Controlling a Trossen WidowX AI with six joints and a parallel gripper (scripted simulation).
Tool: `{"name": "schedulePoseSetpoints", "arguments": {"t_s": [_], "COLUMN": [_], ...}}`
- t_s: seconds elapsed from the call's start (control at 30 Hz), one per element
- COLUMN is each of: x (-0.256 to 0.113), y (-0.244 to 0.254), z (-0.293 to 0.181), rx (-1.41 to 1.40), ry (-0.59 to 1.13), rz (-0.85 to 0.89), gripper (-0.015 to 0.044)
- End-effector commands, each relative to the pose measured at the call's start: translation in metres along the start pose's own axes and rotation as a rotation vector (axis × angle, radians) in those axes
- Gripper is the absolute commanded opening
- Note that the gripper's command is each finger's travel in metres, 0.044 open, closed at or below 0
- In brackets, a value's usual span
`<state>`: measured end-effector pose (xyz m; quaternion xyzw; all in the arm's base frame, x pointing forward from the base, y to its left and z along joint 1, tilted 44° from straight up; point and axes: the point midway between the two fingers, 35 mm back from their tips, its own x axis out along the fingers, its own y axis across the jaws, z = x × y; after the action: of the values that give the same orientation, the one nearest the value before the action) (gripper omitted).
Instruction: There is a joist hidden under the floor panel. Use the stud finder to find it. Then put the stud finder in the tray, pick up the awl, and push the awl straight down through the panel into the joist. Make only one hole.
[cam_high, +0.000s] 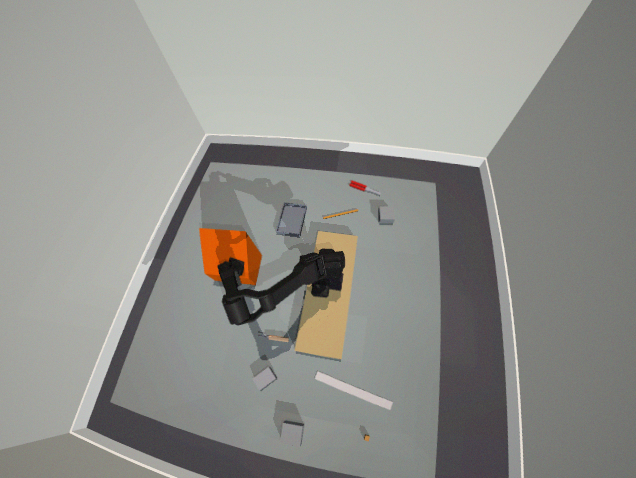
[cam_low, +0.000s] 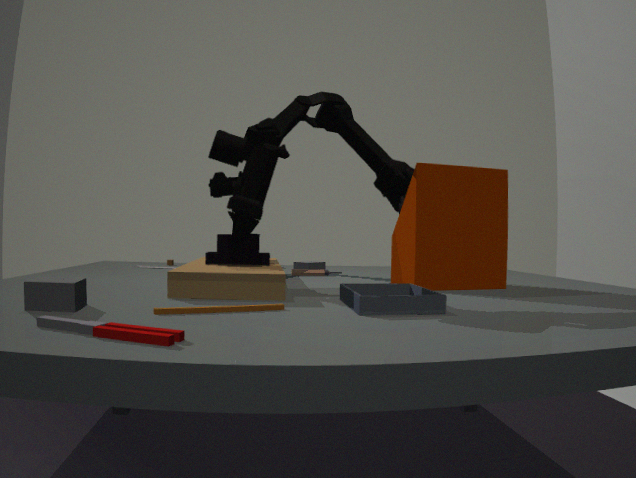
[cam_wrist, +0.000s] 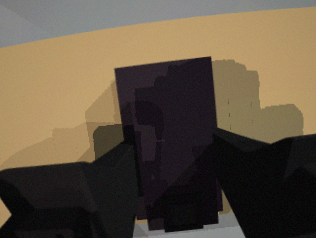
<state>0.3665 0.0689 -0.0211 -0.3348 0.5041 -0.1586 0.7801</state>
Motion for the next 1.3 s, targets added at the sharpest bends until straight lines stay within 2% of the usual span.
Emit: {"name": "schedulePoseSetpoints", "arguments": {"t_s": [0.0, 1.27], "x": [0.000, 0.000], "y": [-0.009, -0.094], "z": [-0.001, 0.000], "rx": [-0.002, -0.004], "ry": [0.001, 0.001], "rz": [-0.001, -0.005], "gripper": [0.0000, 0.0000]}}
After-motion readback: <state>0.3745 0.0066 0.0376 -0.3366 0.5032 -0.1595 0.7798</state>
